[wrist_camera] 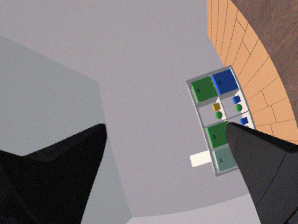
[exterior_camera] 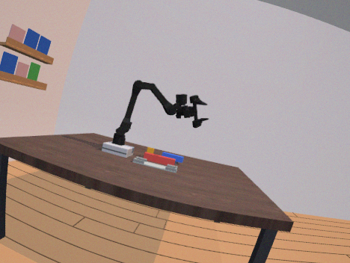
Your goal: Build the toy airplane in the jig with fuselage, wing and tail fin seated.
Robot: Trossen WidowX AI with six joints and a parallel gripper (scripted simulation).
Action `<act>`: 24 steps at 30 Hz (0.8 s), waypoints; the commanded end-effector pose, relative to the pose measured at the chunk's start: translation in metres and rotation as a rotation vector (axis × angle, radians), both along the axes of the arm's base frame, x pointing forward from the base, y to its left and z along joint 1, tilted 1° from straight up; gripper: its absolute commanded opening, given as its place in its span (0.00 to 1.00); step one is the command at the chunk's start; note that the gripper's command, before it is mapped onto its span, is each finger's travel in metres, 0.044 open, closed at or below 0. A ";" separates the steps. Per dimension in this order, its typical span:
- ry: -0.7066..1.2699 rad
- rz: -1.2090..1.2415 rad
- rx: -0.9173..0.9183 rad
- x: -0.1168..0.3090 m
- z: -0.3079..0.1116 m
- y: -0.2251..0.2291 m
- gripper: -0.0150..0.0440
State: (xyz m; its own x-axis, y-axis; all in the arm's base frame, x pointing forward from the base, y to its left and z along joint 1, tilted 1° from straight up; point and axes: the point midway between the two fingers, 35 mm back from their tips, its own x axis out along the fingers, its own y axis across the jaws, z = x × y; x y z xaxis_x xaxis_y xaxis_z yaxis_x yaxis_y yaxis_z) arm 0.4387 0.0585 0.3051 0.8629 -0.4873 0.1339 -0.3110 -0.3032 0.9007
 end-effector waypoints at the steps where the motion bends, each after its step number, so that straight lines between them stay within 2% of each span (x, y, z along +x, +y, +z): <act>1: 0.000 0.000 0.000 0.000 0.000 0.000 0.98; 3: 0.066 0.011 -0.066 0.004 -0.005 0.001 1.00; 9: 0.632 0.184 -0.615 0.016 -0.065 -0.001 1.00; 16: 1.198 0.611 -1.149 -0.022 -0.142 -0.012 1.00; 24: 1.398 0.935 -1.349 -0.063 -0.172 -0.019 1.00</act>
State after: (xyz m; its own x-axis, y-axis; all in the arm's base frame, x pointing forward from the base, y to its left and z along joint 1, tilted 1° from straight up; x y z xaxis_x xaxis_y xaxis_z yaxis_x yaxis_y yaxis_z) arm 0.4356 0.0498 0.1821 0.8253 -0.2577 -0.5024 0.5355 0.6394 0.5517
